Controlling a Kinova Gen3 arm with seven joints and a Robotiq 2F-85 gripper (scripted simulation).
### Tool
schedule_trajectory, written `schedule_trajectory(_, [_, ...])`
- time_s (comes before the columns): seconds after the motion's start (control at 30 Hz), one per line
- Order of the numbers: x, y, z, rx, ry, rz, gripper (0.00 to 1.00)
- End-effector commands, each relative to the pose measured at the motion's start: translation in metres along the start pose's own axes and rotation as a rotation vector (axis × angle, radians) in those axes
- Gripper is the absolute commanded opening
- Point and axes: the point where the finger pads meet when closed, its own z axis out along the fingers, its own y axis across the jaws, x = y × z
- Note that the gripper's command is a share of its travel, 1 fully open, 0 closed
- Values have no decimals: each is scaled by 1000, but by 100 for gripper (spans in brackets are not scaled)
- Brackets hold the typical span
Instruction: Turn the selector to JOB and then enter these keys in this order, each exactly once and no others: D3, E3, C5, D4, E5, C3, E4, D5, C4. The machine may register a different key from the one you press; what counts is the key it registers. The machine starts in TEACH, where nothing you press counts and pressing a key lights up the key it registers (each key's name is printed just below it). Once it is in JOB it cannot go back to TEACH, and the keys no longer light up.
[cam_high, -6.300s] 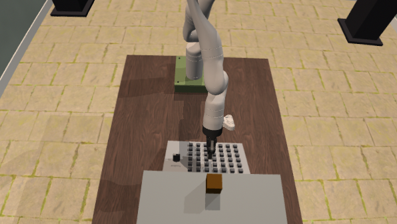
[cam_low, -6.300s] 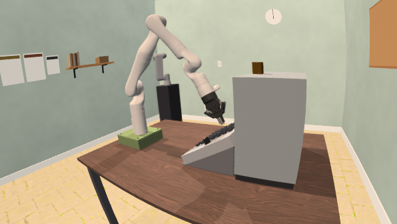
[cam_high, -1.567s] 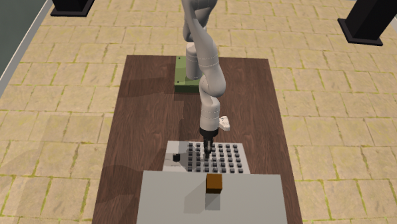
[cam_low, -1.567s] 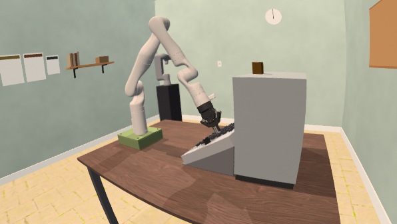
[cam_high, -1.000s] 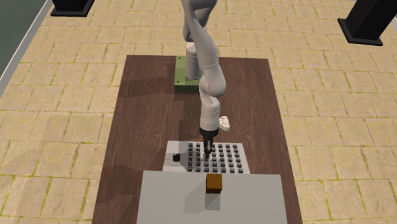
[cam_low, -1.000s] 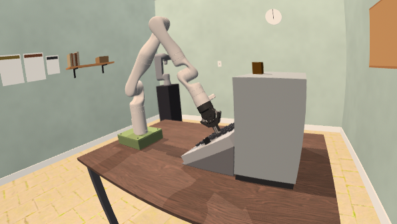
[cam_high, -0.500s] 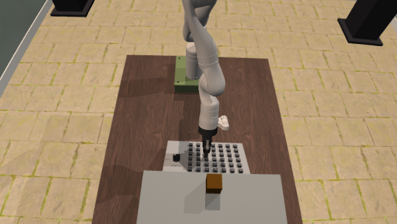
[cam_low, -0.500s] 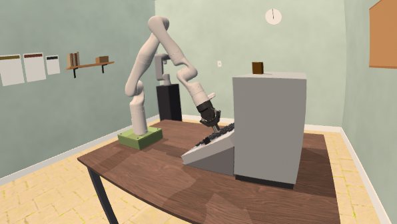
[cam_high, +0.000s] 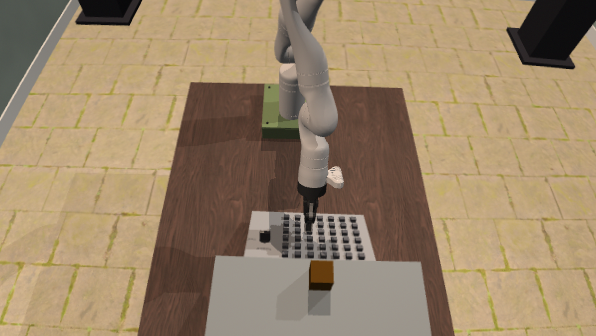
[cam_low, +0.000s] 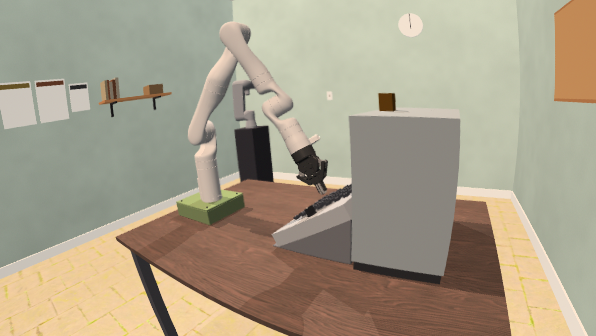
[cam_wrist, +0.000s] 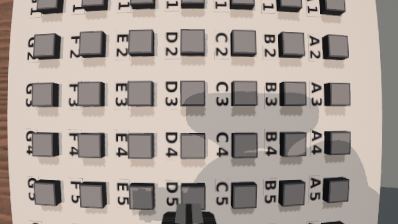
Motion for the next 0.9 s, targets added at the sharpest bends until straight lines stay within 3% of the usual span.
schedule_trajectory(0.0, [5,0,-6,1,8,-15,10])
schedule_trajectory(0.37, [3,2,-8,1,8,-15,10])
schedule_trajectory(0.7, [-25,34,-8,-4,8,-11,10])
schedule_trajectory(0.87, [-28,38,-8,-3,8,-11,10])
